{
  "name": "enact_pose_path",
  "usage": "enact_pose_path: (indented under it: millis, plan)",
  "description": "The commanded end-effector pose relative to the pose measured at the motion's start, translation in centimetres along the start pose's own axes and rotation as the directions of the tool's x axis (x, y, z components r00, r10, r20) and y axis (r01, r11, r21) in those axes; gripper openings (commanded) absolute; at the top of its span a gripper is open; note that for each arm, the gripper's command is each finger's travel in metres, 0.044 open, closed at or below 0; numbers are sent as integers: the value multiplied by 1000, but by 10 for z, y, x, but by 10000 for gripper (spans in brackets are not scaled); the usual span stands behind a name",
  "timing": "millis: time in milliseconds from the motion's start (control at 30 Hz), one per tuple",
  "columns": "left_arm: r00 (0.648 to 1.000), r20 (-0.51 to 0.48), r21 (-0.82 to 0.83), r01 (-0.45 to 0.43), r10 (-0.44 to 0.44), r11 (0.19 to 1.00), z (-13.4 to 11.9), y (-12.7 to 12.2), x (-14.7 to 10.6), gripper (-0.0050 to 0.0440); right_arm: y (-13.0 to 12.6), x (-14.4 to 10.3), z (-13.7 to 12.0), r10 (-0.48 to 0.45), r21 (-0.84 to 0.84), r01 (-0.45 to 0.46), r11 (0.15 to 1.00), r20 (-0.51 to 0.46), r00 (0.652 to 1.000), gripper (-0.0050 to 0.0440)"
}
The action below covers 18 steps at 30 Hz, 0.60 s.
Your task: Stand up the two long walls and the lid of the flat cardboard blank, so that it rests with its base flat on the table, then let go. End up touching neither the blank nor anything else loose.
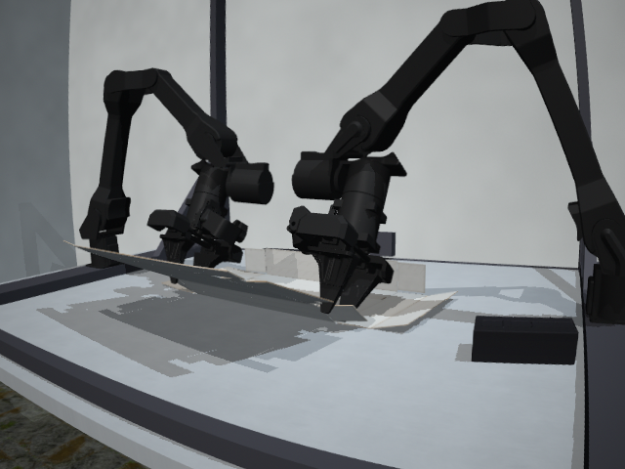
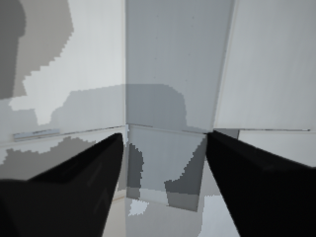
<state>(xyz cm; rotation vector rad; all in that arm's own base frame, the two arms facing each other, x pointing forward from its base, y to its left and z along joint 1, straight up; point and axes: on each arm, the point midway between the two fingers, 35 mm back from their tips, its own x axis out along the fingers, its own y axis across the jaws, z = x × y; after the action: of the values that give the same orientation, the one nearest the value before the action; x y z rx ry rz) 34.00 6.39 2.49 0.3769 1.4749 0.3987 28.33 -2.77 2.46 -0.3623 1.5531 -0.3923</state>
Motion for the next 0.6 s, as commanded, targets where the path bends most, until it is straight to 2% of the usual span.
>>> enact_pose_path:
  millis: [0, 567]
  plan:
    - [999, -1, 5, 43, -43, 999, 0, -19, -1, 241, 18, -4, 5, 33, -21, -33, 999, 11, 999, 236]
    - [999, 0, 5, 44, -44, 999, -3, -36, -10, 241, 38, -15, 8, 35, -21, -35, 999, 11, 999, 236]
